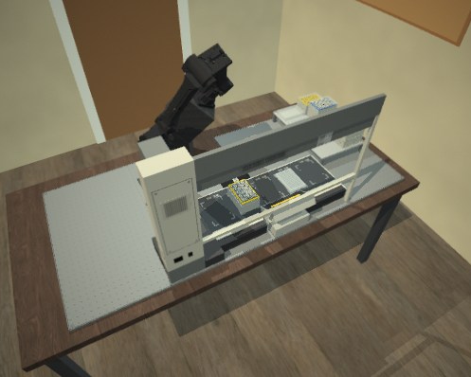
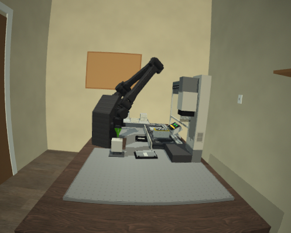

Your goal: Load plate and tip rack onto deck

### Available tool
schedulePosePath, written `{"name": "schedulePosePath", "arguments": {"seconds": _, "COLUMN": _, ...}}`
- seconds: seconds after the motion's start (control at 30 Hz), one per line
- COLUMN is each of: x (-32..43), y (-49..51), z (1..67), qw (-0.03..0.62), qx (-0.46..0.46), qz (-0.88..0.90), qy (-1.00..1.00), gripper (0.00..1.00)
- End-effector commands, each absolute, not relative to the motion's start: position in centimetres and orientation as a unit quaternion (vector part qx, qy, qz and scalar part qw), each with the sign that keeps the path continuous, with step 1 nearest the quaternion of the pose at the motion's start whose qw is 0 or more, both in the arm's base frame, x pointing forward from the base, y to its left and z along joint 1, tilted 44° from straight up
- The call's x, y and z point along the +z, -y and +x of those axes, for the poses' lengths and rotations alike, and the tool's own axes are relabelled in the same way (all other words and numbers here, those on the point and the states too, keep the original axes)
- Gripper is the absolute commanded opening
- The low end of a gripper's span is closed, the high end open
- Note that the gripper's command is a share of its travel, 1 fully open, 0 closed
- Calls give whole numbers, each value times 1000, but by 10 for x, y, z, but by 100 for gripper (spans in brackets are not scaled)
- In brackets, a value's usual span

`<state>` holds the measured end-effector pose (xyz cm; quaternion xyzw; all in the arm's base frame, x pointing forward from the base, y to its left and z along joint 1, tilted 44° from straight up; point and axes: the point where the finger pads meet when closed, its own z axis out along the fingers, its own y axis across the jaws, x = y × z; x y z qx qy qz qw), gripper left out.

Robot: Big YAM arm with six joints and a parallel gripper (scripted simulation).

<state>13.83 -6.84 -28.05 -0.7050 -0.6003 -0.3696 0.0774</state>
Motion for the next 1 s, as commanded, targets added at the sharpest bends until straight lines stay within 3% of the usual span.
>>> {"name": "schedulePosePath", "arguments": {"seconds": 0.0, "x": -288, "y": 71, "z": 143, "qw": 73, "qx": -365, "qz": -710, "qy": 598, "gripper": 0}}
{"name": "schedulePosePath", "arguments": {"seconds": 0.97, "x": -306, "y": 75, "z": 144, "qw": 75, "qx": -368, "qz": -714, "qy": 591, "gripper": 0}}
